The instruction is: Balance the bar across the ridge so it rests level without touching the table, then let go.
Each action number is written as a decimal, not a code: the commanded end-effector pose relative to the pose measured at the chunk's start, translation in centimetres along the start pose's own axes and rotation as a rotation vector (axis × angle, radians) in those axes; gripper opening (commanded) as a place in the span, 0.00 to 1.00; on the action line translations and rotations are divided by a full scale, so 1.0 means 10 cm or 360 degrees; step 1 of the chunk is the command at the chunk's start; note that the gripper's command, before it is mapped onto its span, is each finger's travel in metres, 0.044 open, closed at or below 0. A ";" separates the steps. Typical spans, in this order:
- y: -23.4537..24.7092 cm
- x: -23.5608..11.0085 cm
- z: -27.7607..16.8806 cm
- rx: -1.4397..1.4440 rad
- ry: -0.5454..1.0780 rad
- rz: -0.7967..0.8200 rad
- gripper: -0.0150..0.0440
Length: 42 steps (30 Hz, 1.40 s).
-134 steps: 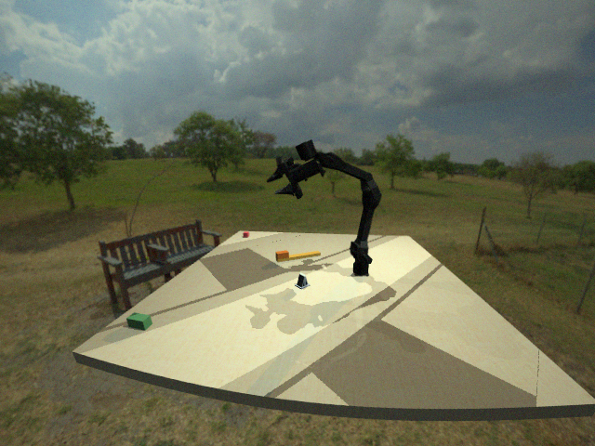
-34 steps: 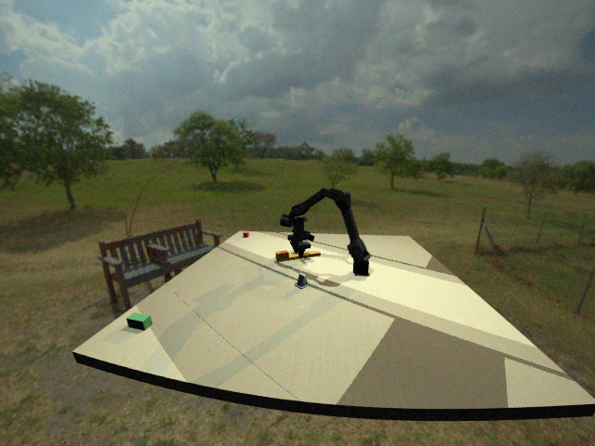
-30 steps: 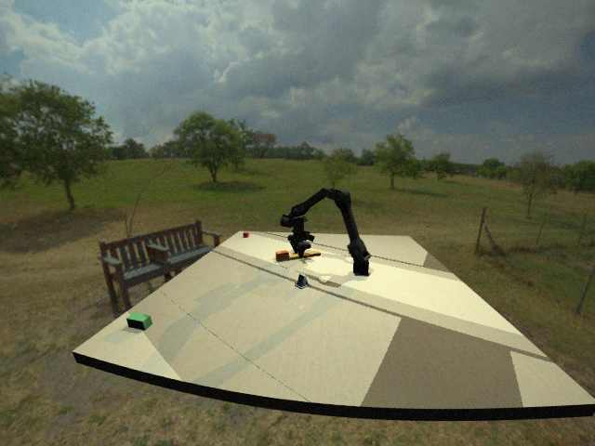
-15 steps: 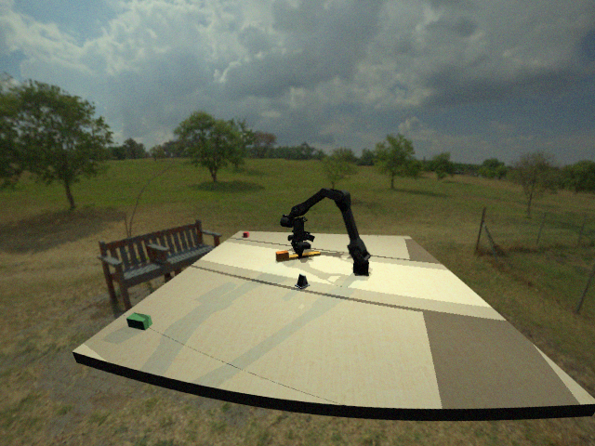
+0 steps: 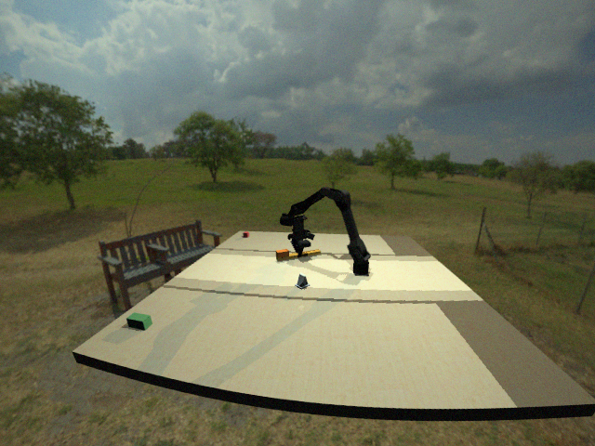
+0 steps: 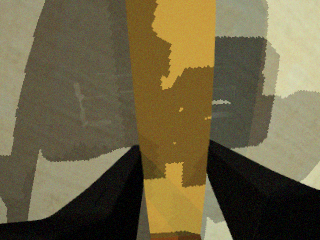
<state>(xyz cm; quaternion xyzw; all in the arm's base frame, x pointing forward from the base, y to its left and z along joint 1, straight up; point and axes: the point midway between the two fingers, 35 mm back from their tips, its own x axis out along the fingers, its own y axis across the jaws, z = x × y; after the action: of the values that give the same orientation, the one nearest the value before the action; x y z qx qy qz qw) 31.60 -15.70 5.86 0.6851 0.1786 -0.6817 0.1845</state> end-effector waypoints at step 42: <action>-0.23 -0.92 -0.19 -0.0040 0.0022 0.0018 0.25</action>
<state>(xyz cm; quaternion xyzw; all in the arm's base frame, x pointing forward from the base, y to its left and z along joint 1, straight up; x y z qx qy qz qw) 31.94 -13.87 14.53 0.6858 0.1829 -0.6782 0.1904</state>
